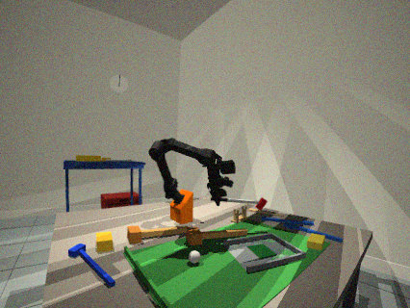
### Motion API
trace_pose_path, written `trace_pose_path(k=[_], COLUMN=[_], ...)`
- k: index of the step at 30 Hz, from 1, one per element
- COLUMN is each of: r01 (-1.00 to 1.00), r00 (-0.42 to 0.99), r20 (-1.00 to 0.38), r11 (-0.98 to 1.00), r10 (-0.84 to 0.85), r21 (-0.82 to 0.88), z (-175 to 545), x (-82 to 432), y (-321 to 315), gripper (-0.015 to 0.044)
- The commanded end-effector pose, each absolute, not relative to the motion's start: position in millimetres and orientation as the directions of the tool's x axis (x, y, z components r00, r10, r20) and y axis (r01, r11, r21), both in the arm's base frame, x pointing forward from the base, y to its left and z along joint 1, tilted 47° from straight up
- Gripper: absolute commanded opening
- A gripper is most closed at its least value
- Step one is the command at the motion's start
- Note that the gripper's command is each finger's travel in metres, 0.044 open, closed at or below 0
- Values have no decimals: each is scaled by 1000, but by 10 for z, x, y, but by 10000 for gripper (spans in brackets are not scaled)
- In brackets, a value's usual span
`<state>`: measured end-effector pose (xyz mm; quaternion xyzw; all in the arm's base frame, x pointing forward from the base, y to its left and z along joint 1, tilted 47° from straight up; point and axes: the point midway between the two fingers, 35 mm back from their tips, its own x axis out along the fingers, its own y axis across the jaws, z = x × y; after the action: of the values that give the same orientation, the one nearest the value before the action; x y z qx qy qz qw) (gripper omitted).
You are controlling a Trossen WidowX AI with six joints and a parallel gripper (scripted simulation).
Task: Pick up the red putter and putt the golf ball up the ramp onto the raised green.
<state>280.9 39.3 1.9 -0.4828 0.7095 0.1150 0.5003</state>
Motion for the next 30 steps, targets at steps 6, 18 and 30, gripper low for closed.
trace_pose_path(k=[6,18,30], r01=[-509,-26,454], r00=[-20,-26,-53], r20=[-792,-743,-684], r11=[688,744,593], r10=[-611,-668,-727], r21=[-518,-668,-665], z=[512,1089,1595], x=[2759,2539,2146], y=[-16,-529,-972], gripper=[0,0,0])
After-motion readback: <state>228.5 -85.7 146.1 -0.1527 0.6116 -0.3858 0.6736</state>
